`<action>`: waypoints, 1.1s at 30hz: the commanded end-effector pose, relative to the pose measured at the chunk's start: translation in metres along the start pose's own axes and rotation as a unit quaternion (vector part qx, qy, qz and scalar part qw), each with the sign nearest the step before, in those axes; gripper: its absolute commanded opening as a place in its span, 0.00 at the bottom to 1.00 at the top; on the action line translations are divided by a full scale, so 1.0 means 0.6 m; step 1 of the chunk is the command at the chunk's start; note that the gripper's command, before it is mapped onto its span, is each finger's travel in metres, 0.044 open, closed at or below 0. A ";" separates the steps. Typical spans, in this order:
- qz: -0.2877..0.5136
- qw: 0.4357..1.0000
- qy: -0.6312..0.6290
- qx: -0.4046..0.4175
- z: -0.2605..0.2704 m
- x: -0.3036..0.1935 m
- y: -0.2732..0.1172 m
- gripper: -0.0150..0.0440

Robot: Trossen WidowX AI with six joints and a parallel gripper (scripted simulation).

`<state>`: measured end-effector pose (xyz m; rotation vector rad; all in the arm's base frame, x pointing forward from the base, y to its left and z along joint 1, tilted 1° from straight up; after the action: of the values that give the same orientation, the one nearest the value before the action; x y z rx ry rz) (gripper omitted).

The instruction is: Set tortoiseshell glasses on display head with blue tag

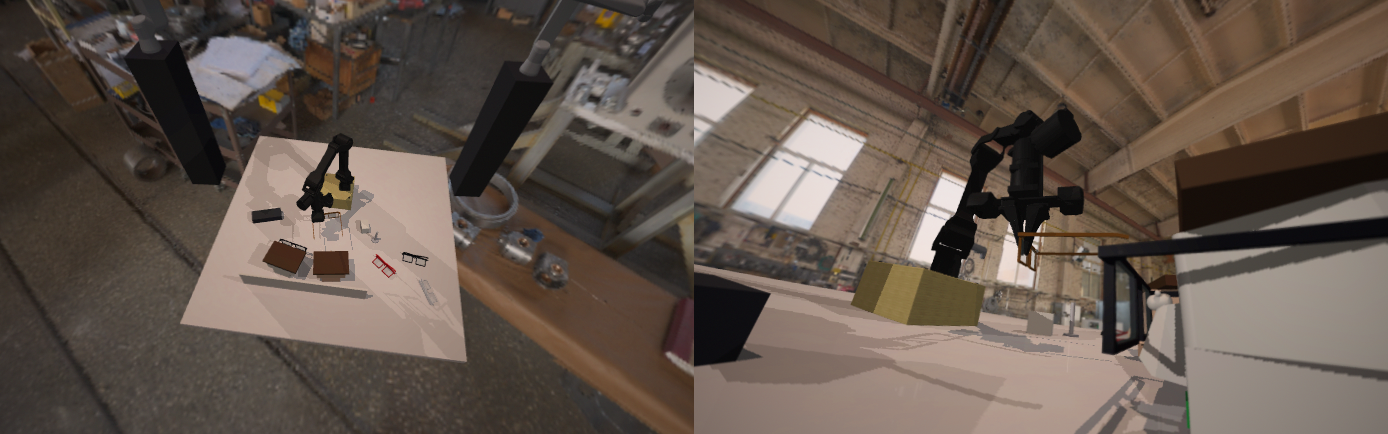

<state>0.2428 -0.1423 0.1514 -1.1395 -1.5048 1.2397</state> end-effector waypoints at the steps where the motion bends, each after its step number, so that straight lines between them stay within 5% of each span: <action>1: 0.021 0.999 0.017 0.029 -0.010 0.026 0.008 0.25; 33: 0.040 0.998 0.031 0.039 -0.009 0.041 0.058 0.25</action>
<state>0.2469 -0.1140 0.1237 -1.1938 -1.3627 1.2930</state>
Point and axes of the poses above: the point midway between the two fingers, 35 mm back from their tips, its own y axis out along the fingers, its own z axis across the jaws, x = y × z, the point moved 7 cm from there along -y, back along the fingers, and after that the axes turned 6 degrees about -y, right-handed, at the moved point
